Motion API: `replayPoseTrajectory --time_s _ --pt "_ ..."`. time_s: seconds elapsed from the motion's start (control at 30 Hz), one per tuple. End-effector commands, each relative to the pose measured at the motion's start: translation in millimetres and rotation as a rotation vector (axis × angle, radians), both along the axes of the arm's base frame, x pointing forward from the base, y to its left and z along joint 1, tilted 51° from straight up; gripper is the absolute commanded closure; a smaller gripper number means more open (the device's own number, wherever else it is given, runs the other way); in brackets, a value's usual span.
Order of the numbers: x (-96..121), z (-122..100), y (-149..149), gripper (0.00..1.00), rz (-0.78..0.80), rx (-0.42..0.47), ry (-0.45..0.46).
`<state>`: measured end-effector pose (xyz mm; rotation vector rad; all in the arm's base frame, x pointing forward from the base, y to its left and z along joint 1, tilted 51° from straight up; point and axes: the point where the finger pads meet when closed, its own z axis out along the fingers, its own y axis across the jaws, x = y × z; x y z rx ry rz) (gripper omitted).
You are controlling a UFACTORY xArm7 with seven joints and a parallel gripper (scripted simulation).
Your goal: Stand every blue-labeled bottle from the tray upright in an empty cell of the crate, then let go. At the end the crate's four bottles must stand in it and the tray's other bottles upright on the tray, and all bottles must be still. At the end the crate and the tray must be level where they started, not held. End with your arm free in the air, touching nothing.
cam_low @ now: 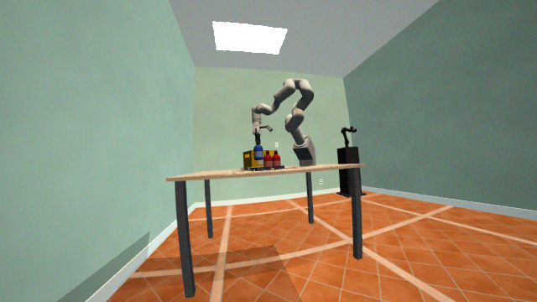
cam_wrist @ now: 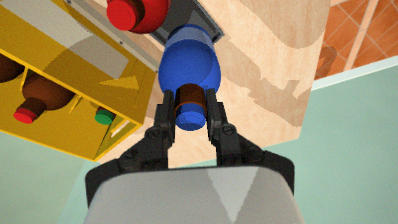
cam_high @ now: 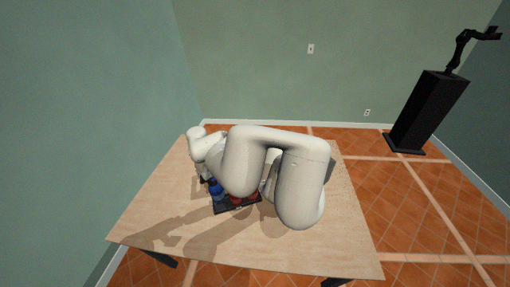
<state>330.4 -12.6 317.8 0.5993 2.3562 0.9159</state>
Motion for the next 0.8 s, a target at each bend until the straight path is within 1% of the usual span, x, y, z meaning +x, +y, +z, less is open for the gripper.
replayPoseTrajectory --time_s 0.0,0.77 --pt "0.1 1.4 -0.9 1.00 -0.002 0.000 -0.003" --pt "-1.2 2.8 -1.9 1.00 -0.002 0.000 -0.003"
